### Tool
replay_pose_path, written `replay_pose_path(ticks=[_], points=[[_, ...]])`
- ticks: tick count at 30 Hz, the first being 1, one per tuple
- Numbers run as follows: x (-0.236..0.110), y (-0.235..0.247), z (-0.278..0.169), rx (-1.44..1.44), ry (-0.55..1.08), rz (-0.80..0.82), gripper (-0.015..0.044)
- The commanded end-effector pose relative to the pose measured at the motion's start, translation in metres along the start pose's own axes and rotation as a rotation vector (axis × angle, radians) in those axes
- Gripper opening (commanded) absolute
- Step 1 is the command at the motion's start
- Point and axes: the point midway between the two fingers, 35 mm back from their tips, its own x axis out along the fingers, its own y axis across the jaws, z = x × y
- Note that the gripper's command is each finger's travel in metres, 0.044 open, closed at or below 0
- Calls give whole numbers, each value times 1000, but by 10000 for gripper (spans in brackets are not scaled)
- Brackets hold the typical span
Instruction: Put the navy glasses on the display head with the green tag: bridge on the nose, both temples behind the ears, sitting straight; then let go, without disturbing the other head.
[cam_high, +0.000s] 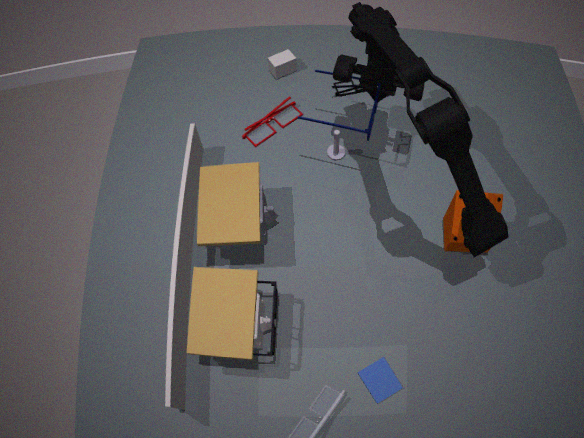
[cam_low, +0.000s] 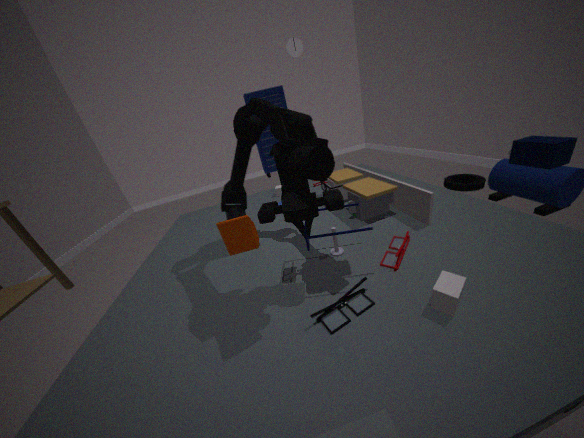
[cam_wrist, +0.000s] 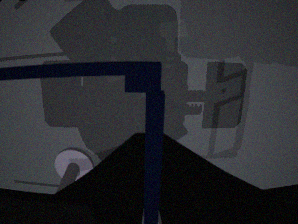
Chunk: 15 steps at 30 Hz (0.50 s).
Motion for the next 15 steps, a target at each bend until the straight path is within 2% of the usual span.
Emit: replay_pose_path(ticks=[1,15], points=[[-5,2,-7,1,-15,-21,0],[-34,27,-74,26,-191,-90,0]])
